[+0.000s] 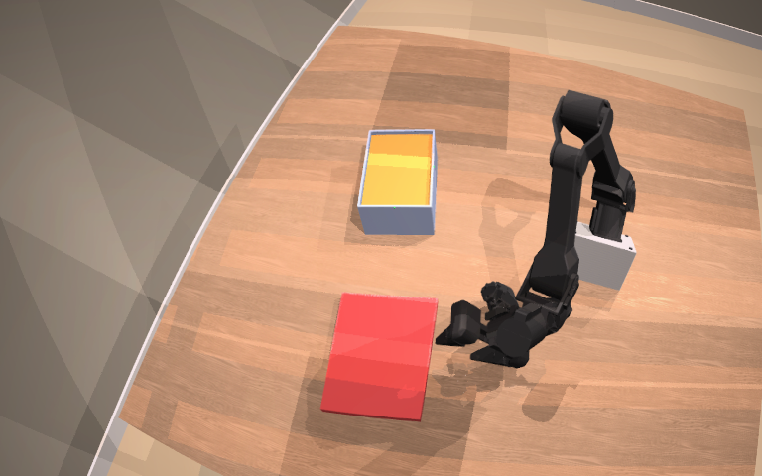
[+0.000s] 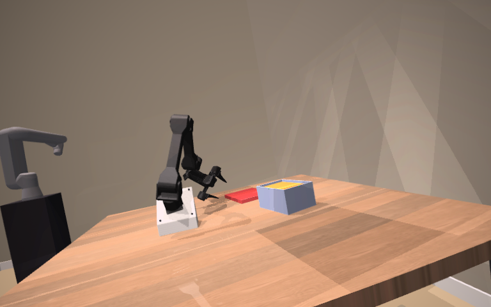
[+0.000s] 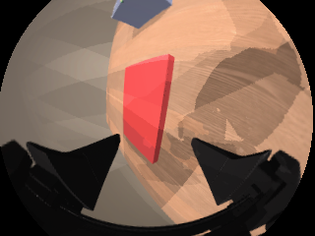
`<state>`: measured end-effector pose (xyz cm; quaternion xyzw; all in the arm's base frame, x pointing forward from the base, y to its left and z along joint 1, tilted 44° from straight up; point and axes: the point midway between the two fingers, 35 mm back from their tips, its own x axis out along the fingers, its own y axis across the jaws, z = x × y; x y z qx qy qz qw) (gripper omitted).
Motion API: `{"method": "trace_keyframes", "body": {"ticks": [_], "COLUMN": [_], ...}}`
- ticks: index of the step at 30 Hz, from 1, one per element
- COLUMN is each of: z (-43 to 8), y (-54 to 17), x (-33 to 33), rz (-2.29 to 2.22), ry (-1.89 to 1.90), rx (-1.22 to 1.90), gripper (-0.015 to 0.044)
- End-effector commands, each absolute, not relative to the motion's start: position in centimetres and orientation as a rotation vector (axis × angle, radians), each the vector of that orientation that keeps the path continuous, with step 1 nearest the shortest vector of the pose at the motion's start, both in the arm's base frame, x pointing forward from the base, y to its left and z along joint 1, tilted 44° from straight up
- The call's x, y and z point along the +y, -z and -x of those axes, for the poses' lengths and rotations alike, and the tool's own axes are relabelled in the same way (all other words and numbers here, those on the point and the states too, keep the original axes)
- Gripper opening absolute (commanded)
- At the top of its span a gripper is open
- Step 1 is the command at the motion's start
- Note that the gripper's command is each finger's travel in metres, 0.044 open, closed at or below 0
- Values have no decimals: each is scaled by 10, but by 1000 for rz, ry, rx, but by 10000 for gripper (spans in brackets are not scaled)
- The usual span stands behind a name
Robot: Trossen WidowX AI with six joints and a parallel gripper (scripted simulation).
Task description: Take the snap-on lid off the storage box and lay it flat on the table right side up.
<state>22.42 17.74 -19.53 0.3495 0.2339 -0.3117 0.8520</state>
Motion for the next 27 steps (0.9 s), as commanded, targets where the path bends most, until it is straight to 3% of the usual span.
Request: {"method": "trace_keyframes", "body": {"ticks": [1, 27], "z": [-215, -207], "y": [194, 158], "x": [173, 207], "rz": [-726, -727], "ry": [659, 660], "rx": [491, 493], "gripper": [440, 440]}}
